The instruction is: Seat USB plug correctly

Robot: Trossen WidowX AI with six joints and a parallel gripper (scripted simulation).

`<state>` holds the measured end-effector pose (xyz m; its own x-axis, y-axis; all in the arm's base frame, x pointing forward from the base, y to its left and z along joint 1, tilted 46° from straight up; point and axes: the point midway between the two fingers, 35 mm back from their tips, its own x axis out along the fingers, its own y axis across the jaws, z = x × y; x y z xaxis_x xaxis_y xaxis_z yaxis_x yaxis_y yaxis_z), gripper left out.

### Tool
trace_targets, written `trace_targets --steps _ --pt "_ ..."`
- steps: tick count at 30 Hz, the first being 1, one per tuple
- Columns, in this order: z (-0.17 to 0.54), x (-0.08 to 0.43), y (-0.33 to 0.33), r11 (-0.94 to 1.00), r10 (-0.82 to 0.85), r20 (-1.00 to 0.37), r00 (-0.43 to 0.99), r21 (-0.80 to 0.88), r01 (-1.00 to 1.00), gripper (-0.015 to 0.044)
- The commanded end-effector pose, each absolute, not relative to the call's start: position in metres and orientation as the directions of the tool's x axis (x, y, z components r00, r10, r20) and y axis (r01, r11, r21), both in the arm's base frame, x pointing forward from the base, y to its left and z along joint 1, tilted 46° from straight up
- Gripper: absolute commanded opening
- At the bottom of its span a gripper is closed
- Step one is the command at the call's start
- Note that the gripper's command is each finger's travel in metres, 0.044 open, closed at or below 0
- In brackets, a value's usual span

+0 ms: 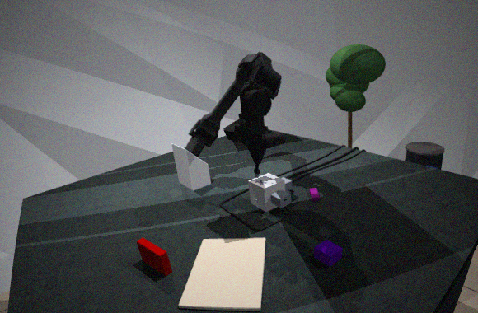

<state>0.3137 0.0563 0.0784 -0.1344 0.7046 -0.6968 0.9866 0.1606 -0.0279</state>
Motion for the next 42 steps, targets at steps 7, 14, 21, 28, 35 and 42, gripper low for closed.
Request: trace_targets --steps 7,14,21,28,35,42 --pt "0.078 0.3134 0.058 0.16 0.713 -0.688 -0.135 -0.028 0.987 0.0" --pt "0.0777 0.3133 0.0589 0.16 0.717 -0.684 -0.136 -0.028 0.987 0.0" --pt "0.0775 0.3132 0.0598 0.16 0.721 -0.679 -0.137 -0.028 0.987 0.0" --pt "0.0773 0.3131 0.0607 0.16 0.725 -0.675 -0.137 -0.029 0.987 0.0" --pt "0.0771 0.3129 0.0616 0.16 0.729 -0.671 -0.138 -0.029 0.987 0.0" --pt "0.0769 0.3128 0.0626 0.159 0.733 -0.666 -0.138 -0.029 0.987 0.0"
